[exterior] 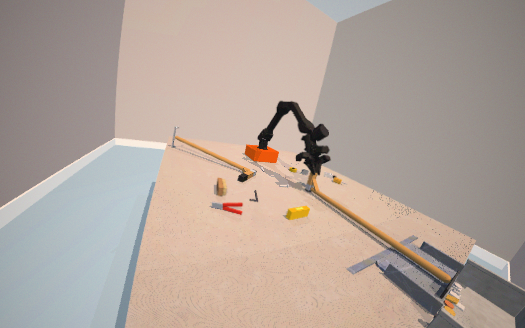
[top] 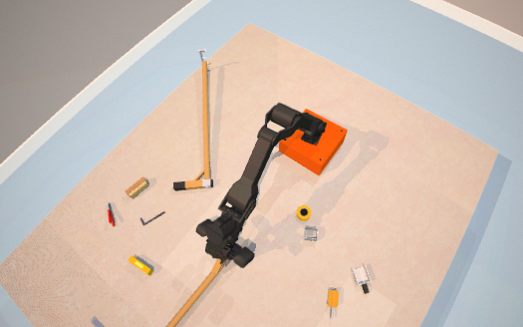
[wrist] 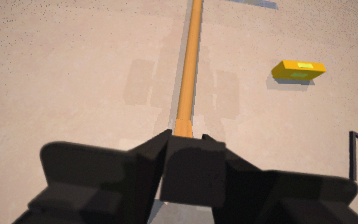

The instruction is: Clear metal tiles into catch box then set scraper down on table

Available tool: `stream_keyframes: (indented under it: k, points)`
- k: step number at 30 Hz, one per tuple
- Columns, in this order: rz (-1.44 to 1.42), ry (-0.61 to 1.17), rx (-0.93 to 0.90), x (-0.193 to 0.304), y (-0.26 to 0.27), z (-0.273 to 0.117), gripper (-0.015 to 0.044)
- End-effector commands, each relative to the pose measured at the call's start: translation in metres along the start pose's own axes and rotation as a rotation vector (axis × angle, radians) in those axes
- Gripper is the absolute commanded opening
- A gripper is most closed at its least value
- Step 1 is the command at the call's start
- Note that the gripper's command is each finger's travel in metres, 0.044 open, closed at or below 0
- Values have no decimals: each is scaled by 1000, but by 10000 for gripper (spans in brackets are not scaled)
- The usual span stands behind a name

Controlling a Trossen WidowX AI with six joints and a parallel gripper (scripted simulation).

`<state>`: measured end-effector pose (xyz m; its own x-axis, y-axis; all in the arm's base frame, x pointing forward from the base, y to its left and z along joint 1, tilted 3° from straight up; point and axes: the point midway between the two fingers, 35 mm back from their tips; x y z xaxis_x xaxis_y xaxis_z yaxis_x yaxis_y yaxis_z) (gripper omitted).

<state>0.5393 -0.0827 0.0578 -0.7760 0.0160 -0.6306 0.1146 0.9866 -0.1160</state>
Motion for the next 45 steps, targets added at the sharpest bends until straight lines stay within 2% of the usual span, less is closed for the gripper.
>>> stream_keyframes:
  k: [1, 45]
  points:
    - [0, -6, 0, -1, 0, 0, 0]
    - [-1, -6, -1, 38, 5, -46, 0]
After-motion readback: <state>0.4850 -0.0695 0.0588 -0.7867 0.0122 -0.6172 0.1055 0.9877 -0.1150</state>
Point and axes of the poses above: the point midway between the two fingers, 35 mm back from their tips, its own z axis out along the fingers, its own y axis across the jaws, x = y × z, and after that the axes turned 6 degrees about -z, right-handed
